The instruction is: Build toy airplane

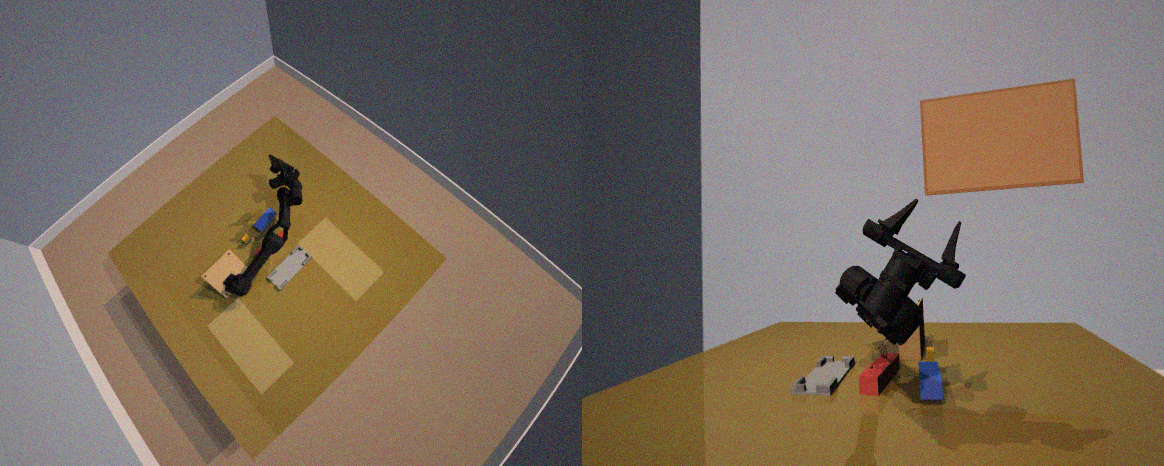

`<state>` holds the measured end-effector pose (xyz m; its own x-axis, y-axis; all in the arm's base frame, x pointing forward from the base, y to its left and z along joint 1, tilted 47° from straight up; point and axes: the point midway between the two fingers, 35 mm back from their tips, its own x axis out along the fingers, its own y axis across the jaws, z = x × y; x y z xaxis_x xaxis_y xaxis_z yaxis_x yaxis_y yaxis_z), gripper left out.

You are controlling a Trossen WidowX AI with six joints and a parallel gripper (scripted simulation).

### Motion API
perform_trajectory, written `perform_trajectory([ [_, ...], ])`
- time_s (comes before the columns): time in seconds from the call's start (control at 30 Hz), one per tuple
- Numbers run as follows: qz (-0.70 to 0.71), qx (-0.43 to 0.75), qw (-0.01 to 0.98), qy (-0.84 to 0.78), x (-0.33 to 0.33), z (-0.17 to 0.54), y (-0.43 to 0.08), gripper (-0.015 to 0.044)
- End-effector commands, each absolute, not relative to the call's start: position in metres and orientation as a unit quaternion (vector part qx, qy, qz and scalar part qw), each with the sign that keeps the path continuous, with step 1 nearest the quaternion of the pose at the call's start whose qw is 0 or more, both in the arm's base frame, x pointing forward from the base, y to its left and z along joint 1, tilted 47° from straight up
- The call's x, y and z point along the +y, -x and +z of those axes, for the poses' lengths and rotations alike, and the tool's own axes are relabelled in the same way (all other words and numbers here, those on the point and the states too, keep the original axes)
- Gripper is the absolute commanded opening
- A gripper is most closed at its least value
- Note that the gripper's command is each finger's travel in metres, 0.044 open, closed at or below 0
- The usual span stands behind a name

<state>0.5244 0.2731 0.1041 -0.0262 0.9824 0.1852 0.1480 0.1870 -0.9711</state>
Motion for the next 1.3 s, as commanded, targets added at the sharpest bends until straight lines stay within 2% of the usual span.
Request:
perform_trajectory([
  [0.0,0.415,-0.584,0.503,0.484,0.273,0.104,-0.524,0.0426],
  [0.07,0.427,-0.565,0.526,0.471,0.275,0.107,-0.528,0.044],
  [0.2,0.481,-0.443,0.649,0.389,0.288,0.115,-0.551,0.044],
  [0.4,0.515,-0.213,0.79,0.255,0.301,0.103,-0.577,0.044],
  [0.6,0.478,0.034,0.867,0.134,0.301,0.071,-0.582,0.044],
  [0.77,0.396,0.233,0.886,0.057,0.287,0.035,-0.563,0.044],
  [0.93,0.274,0.407,0.871,0.011,0.261,0.002,-0.522,0.044],
  [1.27,0.069,0.577,0.814,0.007,0.205,-0.02,-0.443,0.044],
])
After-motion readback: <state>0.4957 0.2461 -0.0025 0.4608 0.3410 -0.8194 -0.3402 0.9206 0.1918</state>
